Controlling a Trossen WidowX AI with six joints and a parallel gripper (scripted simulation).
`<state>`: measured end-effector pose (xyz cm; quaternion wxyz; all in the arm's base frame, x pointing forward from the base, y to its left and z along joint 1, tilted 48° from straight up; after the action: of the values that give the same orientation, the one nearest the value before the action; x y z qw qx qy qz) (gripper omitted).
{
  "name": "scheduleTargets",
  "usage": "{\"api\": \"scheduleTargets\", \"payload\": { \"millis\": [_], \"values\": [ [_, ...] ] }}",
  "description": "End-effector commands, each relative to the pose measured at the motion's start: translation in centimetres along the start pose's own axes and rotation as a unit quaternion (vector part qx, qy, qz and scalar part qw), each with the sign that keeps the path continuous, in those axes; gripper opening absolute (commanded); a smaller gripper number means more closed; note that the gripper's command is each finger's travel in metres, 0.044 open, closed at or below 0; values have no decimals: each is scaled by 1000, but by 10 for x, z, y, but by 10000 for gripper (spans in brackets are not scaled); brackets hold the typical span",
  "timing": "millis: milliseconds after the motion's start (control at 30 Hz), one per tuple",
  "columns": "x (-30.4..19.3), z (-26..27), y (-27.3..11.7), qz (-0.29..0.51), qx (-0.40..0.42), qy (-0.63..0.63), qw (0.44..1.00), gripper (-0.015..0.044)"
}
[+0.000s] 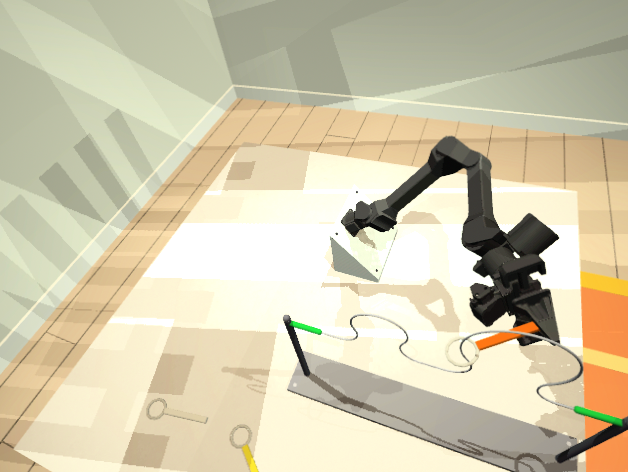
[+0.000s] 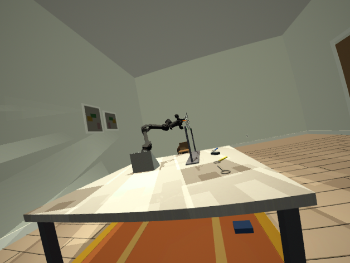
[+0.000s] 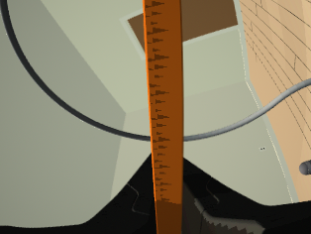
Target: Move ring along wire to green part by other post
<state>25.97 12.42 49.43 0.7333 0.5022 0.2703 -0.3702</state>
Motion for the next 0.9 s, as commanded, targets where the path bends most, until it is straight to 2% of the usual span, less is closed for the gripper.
{"api": "scheduleTargets", "payload": {
  "millis": [0,500,867],
  "values": [
    [0,0,0,-4,16,25,1000,-150],
    [-2,-4,1,-12,48,83,995,-150],
    [-6,-15,1,-10,44,75,996,-150]
  ]
}}
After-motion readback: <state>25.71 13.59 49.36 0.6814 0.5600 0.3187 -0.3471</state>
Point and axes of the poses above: the point midway between the two fingers, 35 mm back from their tips, its own y axis out along the fingers, its own z axis across the jaws, x = y × z, the point moved 7 cm from there along -y, back along the fingers, and after that the axes turned 2 degrees about -y, right-handed, at the moved point
